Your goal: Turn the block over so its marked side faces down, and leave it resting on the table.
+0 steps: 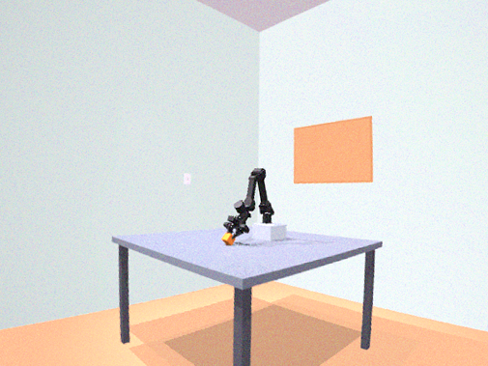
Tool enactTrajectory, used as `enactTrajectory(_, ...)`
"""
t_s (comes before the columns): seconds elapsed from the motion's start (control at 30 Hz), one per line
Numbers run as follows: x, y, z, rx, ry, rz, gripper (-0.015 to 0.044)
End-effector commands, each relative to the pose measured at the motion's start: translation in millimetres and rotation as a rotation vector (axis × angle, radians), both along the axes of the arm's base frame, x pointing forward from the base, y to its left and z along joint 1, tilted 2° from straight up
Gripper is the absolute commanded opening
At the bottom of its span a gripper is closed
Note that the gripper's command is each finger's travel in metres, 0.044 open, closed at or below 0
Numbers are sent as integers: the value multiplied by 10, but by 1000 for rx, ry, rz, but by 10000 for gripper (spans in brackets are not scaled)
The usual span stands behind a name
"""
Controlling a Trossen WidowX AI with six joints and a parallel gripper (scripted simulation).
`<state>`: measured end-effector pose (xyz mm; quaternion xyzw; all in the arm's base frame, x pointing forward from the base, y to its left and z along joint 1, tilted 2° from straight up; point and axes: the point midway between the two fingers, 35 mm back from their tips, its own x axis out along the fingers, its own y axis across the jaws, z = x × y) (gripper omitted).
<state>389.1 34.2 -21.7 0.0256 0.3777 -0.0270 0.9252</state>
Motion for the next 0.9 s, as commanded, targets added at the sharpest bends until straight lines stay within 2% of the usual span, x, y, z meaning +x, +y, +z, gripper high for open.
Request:
enactTrajectory(0.0,-45,-5,-102,-11,-41,2,0)
enactTrajectory(0.57,-185,-20,-106,-22,-281,-11,0)
enactTrajectory(0.87,-200,-22,-69,-24,-319,-13,0)
